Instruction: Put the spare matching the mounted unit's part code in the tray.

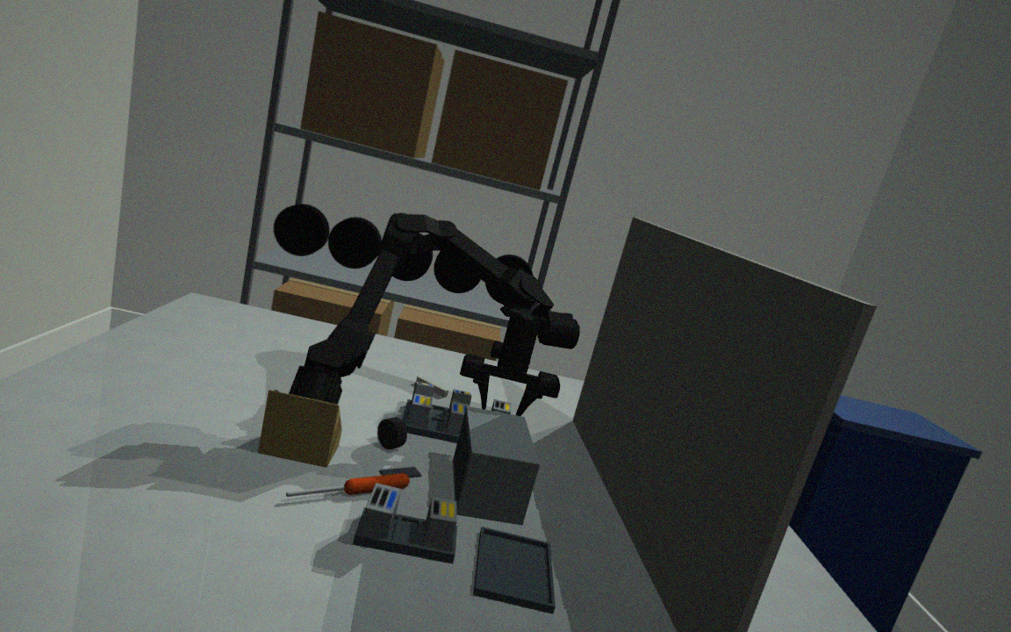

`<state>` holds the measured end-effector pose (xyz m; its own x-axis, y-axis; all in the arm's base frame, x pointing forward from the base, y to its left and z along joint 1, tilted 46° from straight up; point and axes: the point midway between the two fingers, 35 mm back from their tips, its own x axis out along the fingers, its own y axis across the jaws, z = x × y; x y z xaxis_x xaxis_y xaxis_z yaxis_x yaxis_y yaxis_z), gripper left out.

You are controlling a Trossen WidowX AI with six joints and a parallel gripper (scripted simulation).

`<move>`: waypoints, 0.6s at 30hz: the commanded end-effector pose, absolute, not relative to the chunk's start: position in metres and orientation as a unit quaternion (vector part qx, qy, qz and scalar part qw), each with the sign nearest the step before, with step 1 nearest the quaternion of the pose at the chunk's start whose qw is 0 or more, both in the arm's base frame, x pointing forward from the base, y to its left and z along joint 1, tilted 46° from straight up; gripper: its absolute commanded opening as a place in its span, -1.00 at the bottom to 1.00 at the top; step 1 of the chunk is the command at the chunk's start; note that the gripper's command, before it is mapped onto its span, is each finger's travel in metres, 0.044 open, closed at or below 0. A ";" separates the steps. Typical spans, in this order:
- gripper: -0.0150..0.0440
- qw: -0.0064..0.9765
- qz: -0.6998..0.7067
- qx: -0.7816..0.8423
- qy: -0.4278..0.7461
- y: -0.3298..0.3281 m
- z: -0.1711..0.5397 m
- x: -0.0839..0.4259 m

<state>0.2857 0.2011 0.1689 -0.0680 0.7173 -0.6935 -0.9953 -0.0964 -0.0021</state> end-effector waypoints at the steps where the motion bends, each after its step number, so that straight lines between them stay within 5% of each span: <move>1: 0.53 0.623 0.686 -0.278 0.253 0.205 0.163 0.284; 11: 0.53 0.623 0.686 -0.277 0.253 0.209 0.160 0.283; 15: 0.17 0.623 0.688 -0.276 0.250 0.209 0.161 0.283; 18: 0.10 0.623 0.688 -0.276 0.250 0.209 0.161 0.283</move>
